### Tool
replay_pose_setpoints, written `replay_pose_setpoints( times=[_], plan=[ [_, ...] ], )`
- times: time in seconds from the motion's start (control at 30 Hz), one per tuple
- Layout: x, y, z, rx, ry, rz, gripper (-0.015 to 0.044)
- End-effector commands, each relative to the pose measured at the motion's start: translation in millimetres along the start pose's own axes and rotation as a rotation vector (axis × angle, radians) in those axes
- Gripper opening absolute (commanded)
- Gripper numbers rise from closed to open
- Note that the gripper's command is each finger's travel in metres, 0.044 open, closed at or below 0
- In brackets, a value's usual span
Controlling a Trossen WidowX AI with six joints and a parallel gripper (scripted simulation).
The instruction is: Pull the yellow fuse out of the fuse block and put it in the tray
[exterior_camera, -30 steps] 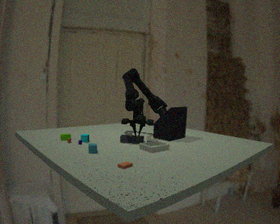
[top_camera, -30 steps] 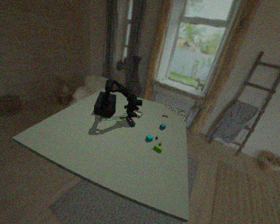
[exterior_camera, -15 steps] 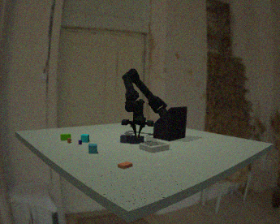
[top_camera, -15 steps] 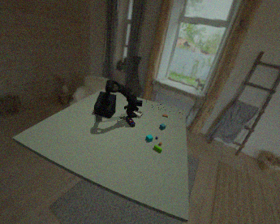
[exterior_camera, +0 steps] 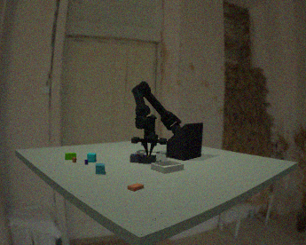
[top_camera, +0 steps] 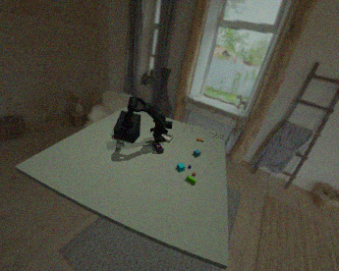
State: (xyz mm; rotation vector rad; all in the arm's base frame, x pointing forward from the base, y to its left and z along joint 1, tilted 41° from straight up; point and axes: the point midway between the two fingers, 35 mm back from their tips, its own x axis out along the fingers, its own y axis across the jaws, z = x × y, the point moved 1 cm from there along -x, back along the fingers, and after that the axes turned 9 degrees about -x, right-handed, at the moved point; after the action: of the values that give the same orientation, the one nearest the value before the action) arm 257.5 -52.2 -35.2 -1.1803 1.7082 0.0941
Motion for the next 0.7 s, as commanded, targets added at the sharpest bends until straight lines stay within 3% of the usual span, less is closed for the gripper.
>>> replay_pose_setpoints(
  times=[0.0,0.67],
  plan=[
    [-2.6,-0.3,0.4,0.003,-0.002,-0.001,0.0],
    [-12.3,-0.3,0.9,0.002,-0.002,-0.001,0.0]
  ],
)
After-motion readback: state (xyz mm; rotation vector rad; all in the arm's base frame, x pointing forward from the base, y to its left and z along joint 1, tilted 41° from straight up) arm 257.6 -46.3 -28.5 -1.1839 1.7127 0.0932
